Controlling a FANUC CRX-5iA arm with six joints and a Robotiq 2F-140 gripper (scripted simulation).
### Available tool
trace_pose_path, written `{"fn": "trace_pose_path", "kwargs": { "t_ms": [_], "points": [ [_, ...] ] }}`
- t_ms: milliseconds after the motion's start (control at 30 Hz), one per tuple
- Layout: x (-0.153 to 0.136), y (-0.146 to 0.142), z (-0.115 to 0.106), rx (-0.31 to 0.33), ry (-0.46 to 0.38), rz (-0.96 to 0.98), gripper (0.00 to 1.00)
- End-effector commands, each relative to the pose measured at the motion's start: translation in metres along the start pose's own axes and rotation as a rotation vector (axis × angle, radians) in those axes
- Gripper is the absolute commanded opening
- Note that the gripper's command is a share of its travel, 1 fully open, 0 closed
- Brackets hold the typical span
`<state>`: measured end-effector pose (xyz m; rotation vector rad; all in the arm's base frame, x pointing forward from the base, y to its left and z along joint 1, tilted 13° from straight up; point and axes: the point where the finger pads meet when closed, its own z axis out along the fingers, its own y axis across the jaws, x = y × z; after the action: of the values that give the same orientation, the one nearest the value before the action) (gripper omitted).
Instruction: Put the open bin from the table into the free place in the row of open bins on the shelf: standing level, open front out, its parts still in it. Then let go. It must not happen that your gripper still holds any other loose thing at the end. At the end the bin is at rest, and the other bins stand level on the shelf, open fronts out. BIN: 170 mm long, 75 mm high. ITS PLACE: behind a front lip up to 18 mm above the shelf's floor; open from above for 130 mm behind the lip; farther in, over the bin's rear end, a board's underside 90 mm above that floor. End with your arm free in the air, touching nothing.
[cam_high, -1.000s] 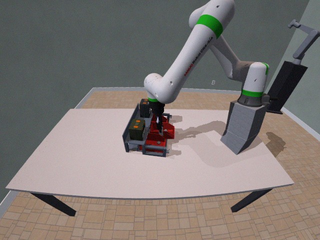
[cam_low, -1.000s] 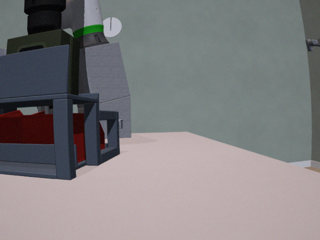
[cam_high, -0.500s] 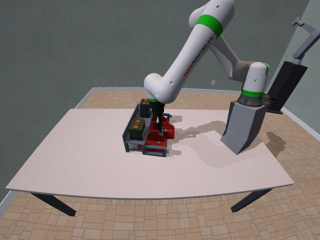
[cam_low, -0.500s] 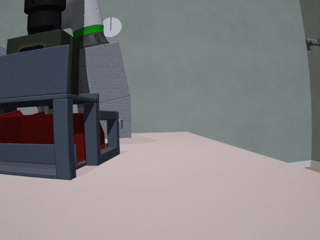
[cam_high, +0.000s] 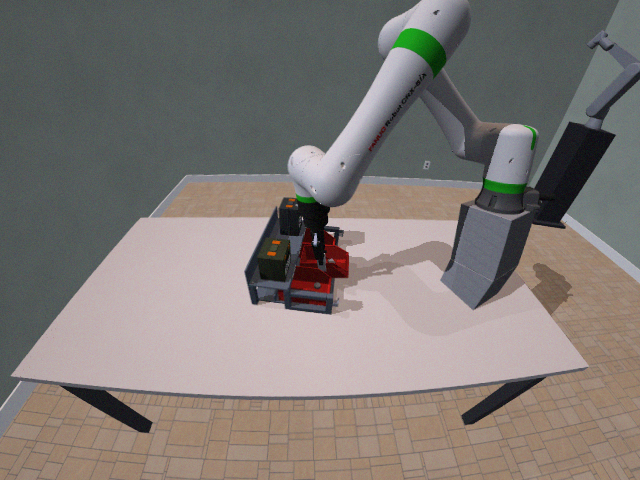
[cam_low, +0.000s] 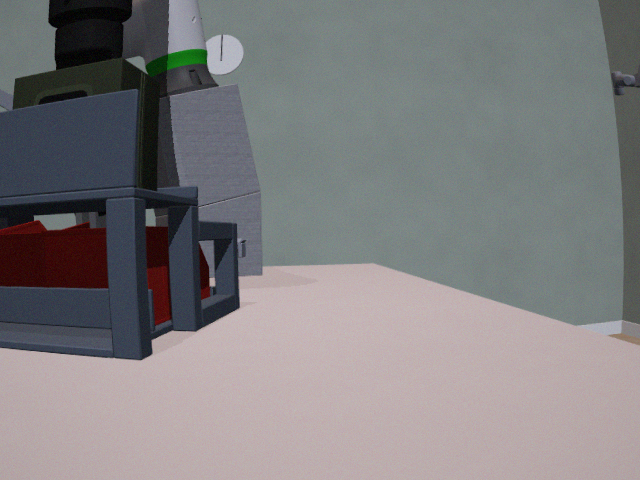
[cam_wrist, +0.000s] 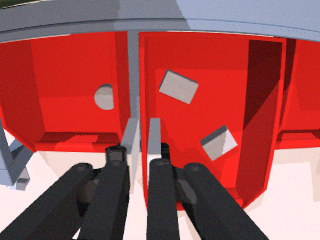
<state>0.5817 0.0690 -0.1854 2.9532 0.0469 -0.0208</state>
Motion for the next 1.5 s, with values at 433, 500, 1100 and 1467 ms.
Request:
{"fn": "trace_pose_path", "kwargs": {
  "t_ms": [433,500,1100,1467],
  "points": [
    [-0.001,0.0,-0.01,0.0,0.0,0.0,0.06],
    [-0.002,0.0,-0.012,0.0,0.0,0.0,0.06],
    [-0.005,0.0,-0.037,0.0,0.0,0.0,0.06],
    [-0.008,0.0,-0.053,0.0,0.0,0.0,0.06]
  ]
}}
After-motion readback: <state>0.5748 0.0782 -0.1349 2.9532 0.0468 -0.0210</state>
